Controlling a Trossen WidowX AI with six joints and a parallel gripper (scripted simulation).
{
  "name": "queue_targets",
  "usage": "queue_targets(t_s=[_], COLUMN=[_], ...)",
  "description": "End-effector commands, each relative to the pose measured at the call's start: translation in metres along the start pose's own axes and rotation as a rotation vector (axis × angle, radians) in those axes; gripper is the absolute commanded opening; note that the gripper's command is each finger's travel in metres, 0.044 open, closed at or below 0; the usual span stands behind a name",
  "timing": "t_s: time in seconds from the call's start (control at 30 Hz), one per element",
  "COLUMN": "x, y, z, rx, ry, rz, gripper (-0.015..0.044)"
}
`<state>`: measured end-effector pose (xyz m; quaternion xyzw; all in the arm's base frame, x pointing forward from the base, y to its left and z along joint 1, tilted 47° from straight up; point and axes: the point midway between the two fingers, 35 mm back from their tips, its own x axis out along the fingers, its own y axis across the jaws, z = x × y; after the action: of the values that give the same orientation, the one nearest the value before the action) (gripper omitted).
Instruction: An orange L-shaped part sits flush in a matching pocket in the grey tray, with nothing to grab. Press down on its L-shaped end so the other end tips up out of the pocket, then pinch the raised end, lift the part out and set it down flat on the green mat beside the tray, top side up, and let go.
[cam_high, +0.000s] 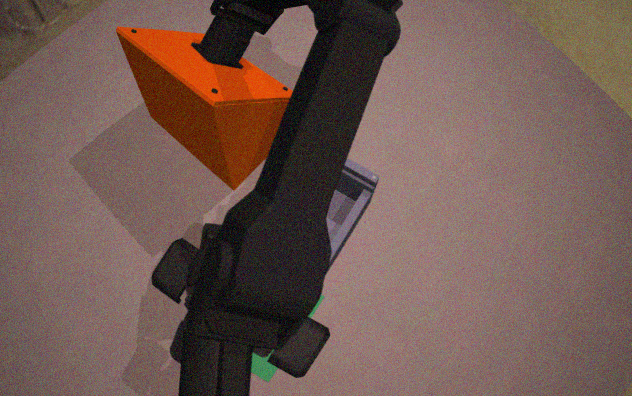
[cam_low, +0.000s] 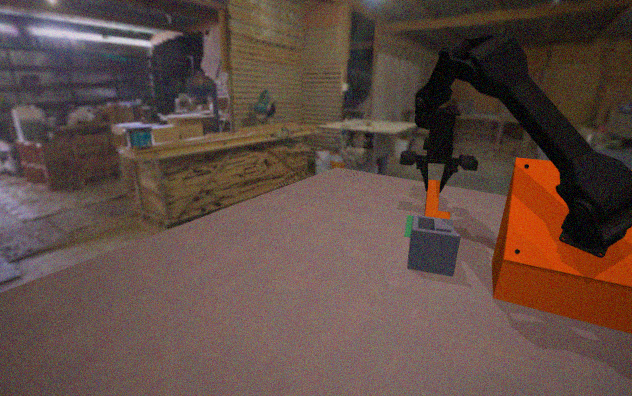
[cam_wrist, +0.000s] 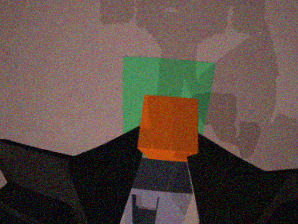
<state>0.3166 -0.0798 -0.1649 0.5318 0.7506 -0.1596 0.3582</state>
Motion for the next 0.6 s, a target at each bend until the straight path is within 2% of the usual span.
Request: queue_targets(t_s=[0.0, 0.57], x=[0.009, 0.024], y=[-0.001, -0.001], z=[-0.002, -0.002], rx=[0.009, 0.009], ry=[0.008, 0.009], rz=[0.004, 0.004], gripper=[0.0, 0.0])
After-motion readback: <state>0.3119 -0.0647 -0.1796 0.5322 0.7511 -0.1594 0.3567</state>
